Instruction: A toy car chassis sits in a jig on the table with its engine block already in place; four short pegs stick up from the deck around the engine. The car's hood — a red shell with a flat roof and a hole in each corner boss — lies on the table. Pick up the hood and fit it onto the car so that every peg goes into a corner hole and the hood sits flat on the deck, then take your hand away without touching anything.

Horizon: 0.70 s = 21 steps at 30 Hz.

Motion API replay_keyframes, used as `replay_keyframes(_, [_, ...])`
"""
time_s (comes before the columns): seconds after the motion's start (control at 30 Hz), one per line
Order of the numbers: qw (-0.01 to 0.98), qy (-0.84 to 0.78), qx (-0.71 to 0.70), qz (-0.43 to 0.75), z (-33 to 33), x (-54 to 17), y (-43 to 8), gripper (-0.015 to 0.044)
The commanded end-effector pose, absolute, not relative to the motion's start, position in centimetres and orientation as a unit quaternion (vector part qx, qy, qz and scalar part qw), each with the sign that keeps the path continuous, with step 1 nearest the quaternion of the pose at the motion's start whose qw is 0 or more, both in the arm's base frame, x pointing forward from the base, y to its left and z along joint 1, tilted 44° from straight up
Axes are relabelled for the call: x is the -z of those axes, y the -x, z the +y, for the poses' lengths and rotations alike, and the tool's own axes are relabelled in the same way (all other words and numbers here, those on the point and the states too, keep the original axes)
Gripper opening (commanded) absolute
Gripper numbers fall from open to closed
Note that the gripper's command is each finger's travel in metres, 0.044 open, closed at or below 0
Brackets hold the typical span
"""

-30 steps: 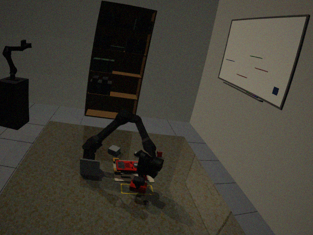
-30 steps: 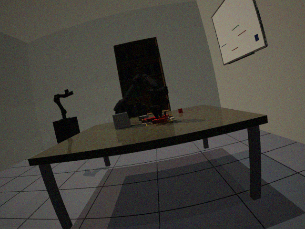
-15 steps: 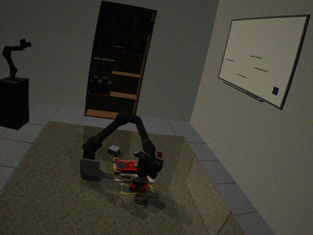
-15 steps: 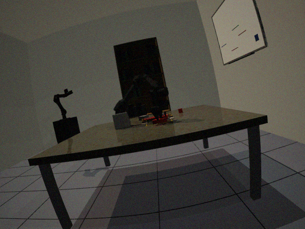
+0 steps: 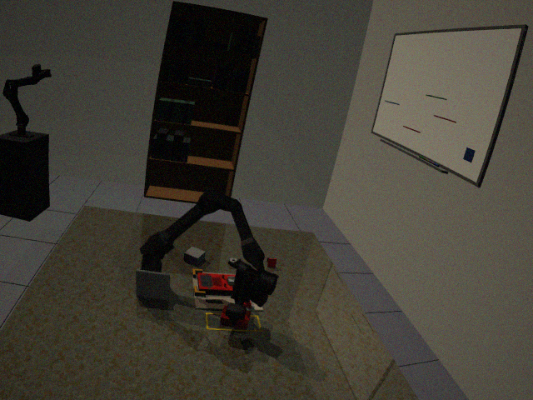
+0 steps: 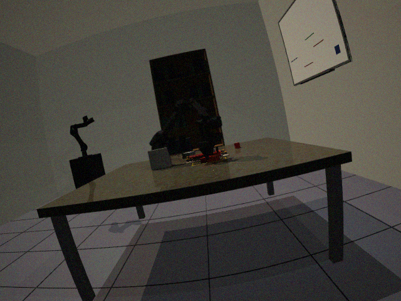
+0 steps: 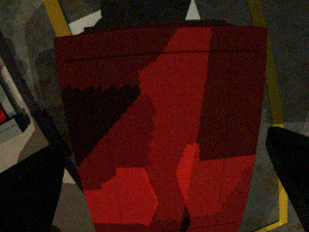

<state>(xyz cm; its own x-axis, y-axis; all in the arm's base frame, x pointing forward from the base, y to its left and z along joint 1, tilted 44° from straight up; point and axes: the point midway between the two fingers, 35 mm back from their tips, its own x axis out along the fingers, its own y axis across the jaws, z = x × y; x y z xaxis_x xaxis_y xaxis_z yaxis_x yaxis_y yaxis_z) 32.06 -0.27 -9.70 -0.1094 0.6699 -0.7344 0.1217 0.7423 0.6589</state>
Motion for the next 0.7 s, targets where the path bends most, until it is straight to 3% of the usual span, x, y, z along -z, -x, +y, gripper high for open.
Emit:
replay_keyframes(0.0, [0.605, -0.283, -0.225, 0.709, -0.08, 9.86, -32.02, 0.044])
replay_keyframes(0.2, [0.605, -0.283, -0.225, 0.709, 0.12, 10.07, -31.98, 0.044])
replay_keyframes(0.3, [0.606, -0.279, -0.226, 0.71, -0.03, 9.95, -32.02, 0.0361])
replay_keyframes(0.63, [0.606, -0.279, -0.226, 0.71, -0.03, 9.95, -32.02, 0.0295])
replay_keyframes(0.67, [0.606, -0.279, -0.226, 0.71, -0.04, 9.95, -32.0, 0.0268])
